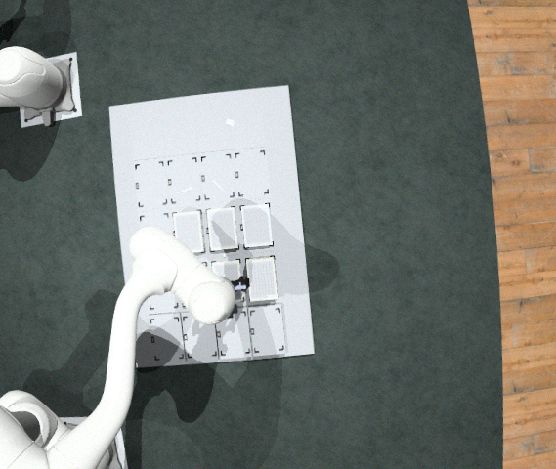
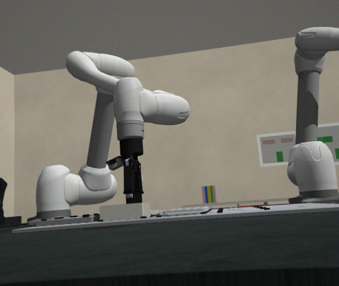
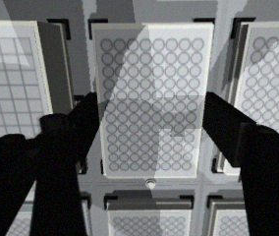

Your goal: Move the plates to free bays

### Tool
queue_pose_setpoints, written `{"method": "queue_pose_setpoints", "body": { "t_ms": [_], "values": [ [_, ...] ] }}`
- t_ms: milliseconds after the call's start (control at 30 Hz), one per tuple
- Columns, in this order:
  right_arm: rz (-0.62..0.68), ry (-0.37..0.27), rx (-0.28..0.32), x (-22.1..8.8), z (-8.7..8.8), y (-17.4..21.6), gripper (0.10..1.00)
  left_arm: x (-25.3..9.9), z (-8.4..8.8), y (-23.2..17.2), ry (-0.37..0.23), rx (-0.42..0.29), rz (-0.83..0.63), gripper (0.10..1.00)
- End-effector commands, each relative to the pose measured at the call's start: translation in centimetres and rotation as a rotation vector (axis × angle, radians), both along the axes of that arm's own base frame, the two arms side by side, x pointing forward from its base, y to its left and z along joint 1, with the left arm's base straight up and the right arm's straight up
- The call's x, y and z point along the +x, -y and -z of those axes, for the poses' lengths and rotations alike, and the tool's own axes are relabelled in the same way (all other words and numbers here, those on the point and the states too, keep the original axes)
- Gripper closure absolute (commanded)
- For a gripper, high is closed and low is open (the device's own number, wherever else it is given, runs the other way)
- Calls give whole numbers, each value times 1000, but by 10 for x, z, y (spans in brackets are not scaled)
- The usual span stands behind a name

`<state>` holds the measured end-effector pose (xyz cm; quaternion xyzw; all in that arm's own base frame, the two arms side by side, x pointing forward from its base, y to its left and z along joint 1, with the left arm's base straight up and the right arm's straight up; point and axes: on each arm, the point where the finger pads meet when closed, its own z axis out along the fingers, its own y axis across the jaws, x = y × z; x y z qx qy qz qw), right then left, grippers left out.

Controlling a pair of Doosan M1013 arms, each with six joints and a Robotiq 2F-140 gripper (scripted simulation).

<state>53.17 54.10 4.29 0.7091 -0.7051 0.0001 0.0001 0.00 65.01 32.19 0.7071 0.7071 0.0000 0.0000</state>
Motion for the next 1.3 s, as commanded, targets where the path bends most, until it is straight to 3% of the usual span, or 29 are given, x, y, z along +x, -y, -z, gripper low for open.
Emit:
{"method": "queue_pose_setpoints", "body": {
  "t_ms": [0, 1267],
  "values": [
    [0, 1, 1, 0, -1, 0, 999, 0, -1, 0, 0, 2, 0, 98],
    [0, 1, 1, 0, 1, 0, 999, 0, -1, 0, 0, 2, 0, 98]
  ]
}}
